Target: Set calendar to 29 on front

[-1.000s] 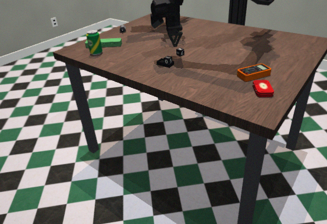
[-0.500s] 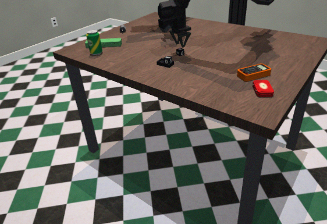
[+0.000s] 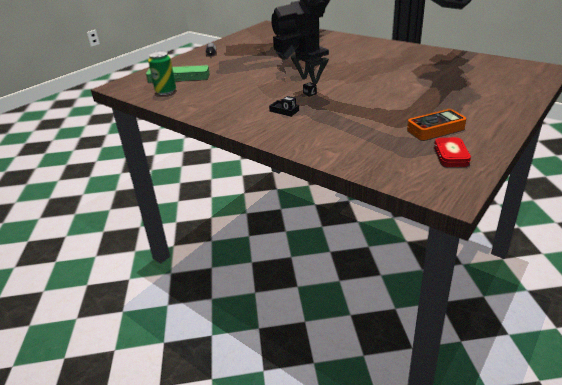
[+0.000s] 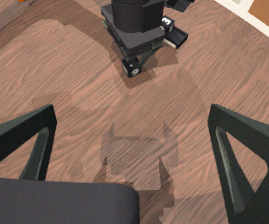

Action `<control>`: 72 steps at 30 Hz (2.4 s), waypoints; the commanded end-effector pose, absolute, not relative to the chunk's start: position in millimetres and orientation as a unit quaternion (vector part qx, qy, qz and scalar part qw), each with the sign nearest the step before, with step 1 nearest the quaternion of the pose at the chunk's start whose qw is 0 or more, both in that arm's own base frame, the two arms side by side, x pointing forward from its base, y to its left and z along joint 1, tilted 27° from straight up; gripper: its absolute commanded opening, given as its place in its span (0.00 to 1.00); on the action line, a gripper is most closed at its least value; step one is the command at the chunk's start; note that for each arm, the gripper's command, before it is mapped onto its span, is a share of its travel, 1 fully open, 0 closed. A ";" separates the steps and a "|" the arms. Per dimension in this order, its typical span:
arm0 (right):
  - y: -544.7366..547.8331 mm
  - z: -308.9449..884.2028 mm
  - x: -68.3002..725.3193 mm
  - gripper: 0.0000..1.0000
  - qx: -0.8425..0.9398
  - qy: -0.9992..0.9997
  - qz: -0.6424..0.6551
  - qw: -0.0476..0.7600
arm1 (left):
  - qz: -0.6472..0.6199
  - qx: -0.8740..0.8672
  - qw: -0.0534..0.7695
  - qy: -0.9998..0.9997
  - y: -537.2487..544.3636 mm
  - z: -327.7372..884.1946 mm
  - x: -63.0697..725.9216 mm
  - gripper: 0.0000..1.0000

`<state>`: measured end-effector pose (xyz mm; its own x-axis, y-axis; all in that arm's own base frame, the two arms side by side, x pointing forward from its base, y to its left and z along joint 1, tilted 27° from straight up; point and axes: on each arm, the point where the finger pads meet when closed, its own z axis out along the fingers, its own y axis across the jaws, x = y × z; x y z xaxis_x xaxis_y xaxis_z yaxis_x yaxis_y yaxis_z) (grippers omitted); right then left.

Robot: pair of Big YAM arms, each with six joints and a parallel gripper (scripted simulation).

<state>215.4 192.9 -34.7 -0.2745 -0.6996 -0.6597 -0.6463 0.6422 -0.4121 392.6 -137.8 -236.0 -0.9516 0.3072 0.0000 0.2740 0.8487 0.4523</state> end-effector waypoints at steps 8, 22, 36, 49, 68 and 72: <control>197.2 -32.7 218.3 1.00 -0.419 0.797 -0.029 0.435 | 0.231 0.149 0.035 0.961 -128.9 -257.1 400.9 0.53; 197.2 -32.6 218.3 1.00 -0.419 0.797 -0.029 0.435 | 0.231 0.154 0.036 0.960 -131.1 -263.9 399.3 0.53; 197.2 -32.6 218.3 1.00 -0.419 0.797 -0.029 0.435 | 0.229 0.151 0.041 0.961 -129.7 -256.7 400.1 0.32; 197.2 -32.7 218.3 1.00 -0.419 0.797 -0.029 0.435 | 0.229 0.149 0.040 0.961 -127.5 -256.5 399.6 0.11; 208.0 -22.0 248.5 1.00 -0.406 0.798 -0.047 0.443 | 0.234 0.159 0.022 0.959 -159.3 -192.4 401.7 0.24; 216.5 -6.3 281.4 1.00 -0.382 0.803 -0.059 0.453 | 0.235 0.162 0.022 0.958 -166.9 -188.6 438.6 0.24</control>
<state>250.9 194.6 -21.6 -0.3128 -0.6890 -0.6538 -0.5861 0.6816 -0.4380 407.0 -163.8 -186.3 -0.9456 0.3235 0.0343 0.3027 0.8363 0.4572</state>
